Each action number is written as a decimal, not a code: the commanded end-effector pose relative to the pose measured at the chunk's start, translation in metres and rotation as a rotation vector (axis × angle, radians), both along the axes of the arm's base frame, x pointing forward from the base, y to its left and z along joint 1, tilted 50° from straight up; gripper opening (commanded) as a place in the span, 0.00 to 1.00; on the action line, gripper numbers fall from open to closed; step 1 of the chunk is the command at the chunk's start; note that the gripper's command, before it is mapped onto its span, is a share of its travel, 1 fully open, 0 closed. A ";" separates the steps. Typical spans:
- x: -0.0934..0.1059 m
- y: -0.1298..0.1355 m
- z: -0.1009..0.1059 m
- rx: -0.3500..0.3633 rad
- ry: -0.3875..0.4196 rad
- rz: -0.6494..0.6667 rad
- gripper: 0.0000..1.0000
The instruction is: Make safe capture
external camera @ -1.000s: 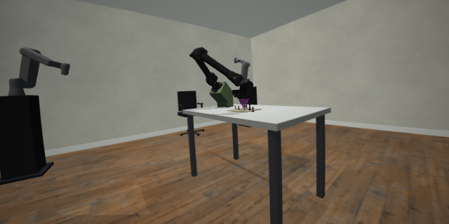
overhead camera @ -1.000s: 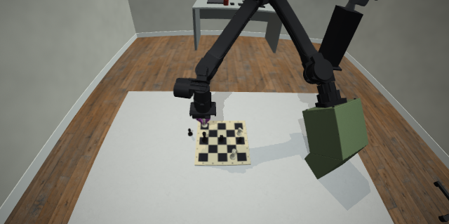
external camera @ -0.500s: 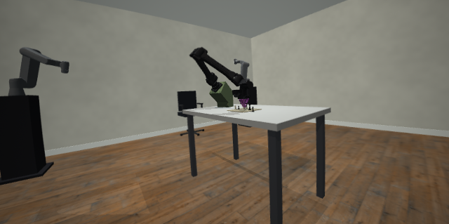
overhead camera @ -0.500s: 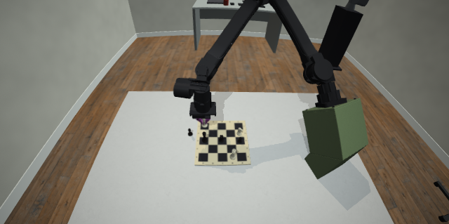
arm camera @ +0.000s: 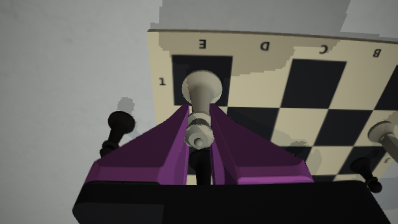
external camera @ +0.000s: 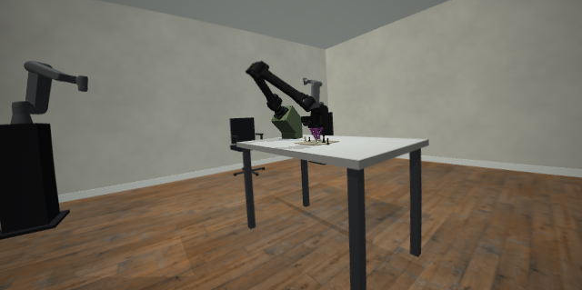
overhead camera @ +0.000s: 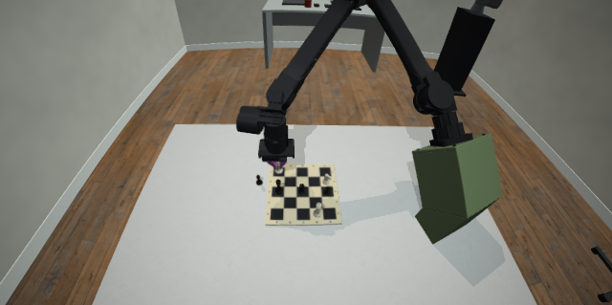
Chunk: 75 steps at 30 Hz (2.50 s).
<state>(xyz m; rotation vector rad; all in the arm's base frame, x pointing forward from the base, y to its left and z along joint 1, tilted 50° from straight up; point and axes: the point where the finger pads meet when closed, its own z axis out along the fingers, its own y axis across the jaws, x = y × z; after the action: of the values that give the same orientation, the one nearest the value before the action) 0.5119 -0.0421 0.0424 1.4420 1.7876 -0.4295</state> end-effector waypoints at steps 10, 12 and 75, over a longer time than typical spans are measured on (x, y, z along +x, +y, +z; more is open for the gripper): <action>0.000 -0.008 0.009 0.002 -0.021 -0.011 0.00; 0.000 -0.008 0.009 0.002 -0.021 -0.011 0.00; 0.003 -0.012 -0.001 -0.001 -0.005 -0.009 0.00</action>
<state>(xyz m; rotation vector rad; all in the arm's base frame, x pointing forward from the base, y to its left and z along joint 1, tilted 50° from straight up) 0.5125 -0.0459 0.0397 1.4420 1.7871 -0.4279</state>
